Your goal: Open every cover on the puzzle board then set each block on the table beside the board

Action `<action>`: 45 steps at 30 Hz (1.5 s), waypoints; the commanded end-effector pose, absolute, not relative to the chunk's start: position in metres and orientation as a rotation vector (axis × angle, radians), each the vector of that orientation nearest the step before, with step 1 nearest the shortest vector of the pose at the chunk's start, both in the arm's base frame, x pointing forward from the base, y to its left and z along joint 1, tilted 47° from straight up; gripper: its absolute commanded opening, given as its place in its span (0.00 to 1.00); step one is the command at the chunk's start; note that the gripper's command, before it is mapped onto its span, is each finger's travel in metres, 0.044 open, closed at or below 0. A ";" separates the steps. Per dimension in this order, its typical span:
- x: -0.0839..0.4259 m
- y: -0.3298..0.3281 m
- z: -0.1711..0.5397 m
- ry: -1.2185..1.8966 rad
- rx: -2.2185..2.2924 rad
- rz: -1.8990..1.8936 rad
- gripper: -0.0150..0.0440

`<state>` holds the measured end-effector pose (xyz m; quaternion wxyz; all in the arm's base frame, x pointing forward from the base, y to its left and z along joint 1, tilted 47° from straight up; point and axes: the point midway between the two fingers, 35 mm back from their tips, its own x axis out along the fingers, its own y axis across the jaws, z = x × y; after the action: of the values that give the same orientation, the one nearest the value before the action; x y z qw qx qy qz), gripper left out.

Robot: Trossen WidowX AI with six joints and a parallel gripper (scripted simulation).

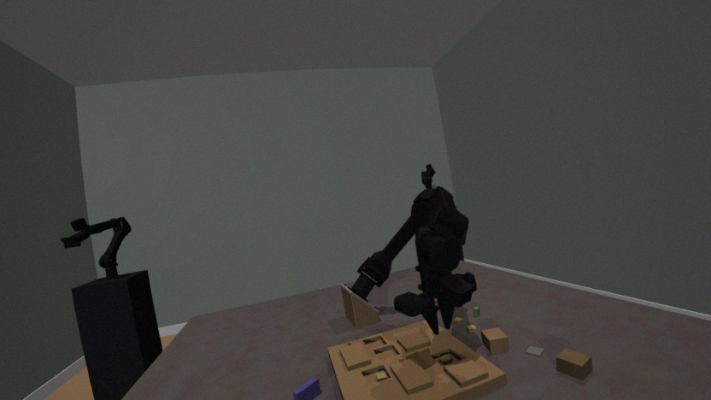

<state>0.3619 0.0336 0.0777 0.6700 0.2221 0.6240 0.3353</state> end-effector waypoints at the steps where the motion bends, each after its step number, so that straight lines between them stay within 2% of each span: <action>1: 0.362 0.032 0.079 1.418 0.518 0.734 0.50; 18: 0.363 0.057 0.055 1.417 0.519 0.735 0.50; 45: 0.363 0.058 0.055 1.417 0.519 0.735 0.50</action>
<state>0.3623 0.0577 0.0551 0.6679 0.2278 0.6289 0.3263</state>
